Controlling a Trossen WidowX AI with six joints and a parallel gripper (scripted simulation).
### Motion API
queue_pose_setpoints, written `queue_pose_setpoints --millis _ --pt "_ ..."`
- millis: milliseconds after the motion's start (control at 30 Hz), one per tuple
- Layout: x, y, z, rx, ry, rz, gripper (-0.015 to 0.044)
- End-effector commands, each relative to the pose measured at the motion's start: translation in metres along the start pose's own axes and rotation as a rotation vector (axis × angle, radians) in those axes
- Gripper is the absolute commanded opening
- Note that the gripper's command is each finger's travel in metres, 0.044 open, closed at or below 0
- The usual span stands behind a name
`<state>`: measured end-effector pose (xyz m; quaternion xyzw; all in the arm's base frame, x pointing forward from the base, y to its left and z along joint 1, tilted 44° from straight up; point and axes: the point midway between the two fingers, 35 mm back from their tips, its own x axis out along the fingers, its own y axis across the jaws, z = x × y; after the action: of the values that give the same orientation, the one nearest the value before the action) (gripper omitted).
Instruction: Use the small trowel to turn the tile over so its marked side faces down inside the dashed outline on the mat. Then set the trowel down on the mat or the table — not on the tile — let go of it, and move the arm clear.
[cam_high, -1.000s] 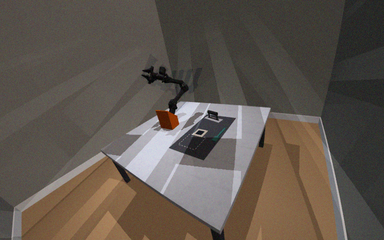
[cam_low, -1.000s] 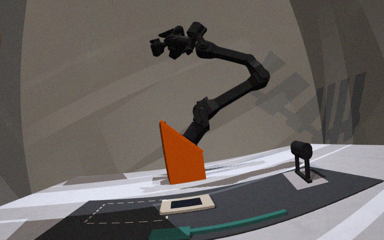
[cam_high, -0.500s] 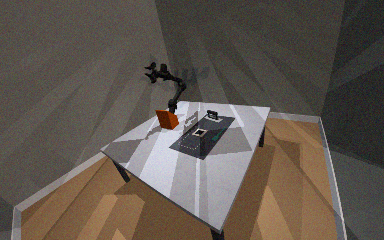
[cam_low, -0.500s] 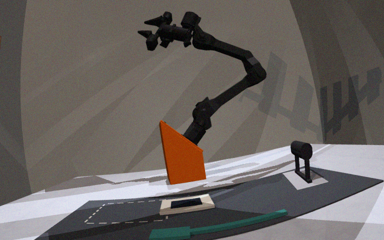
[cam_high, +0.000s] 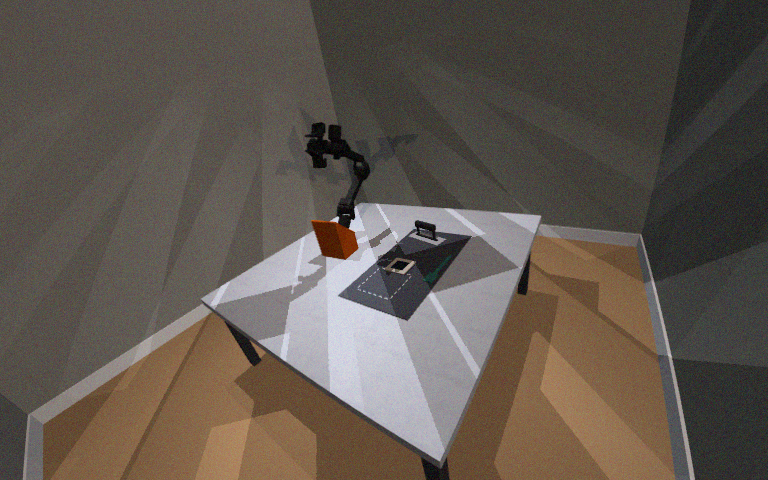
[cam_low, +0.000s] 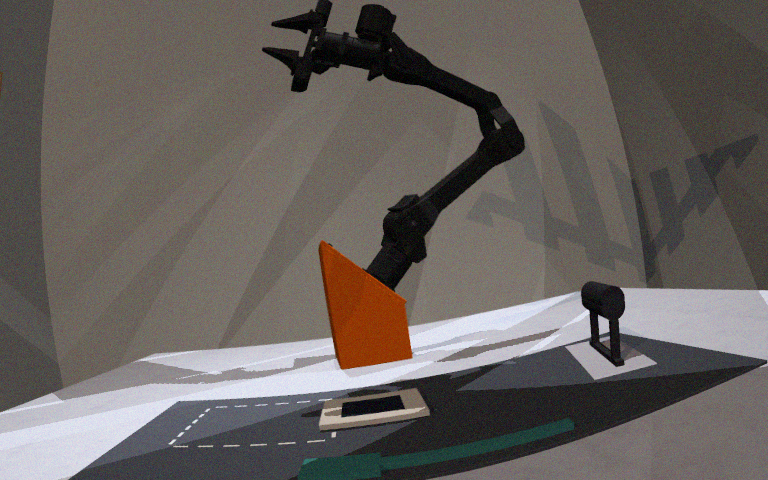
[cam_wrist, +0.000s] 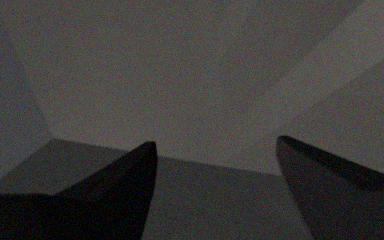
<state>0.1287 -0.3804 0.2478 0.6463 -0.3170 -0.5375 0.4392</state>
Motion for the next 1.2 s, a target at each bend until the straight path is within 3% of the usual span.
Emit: queue_pose_setpoints --millis 0,567,1167 --pt "0.004 -0.008 -0.026 -0.065 0.075 -0.042 0.0270" --pt "-0.016 -0.049 -0.152 -0.375 0.453 -0.184 0.0270" --pt "-0.082 -0.111 -0.264 -0.751 0.879 -0.302 0.0270"
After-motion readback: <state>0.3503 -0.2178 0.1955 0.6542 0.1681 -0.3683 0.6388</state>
